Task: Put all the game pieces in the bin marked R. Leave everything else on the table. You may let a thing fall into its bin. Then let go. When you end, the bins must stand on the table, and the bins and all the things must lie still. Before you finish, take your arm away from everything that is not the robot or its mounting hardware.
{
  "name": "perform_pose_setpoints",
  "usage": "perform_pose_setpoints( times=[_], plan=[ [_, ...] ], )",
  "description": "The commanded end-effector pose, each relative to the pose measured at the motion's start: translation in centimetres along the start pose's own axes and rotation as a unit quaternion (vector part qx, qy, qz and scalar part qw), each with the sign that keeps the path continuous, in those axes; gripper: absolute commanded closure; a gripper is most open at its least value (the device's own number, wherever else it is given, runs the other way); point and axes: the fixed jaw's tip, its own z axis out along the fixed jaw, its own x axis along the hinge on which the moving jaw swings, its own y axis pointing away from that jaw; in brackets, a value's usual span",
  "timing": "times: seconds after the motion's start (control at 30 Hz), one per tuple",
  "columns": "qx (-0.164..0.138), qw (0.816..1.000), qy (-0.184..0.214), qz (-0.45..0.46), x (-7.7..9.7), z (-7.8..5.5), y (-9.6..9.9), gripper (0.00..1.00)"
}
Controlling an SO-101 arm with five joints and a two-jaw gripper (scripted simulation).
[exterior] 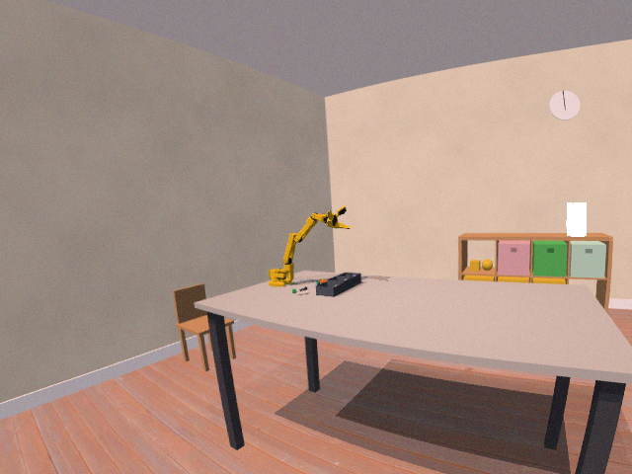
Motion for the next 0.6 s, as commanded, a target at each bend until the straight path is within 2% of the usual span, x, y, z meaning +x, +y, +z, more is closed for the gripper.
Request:
perform_pose_setpoints(
  times=[0.0, 0.53, 0.57],
  plan=[
    [0.001, 1.0, -0.002, 0.001, -0.11, -0.14, -0.07, 0.0],
    [0.001, 1.0, -0.002, 0.001, -0.11, -0.14, -0.07, 0.0],
    [-0.003, 1.0, 0.005, 0.001, 0.25, 0.23, 0.13, 0.0]
  ],
)
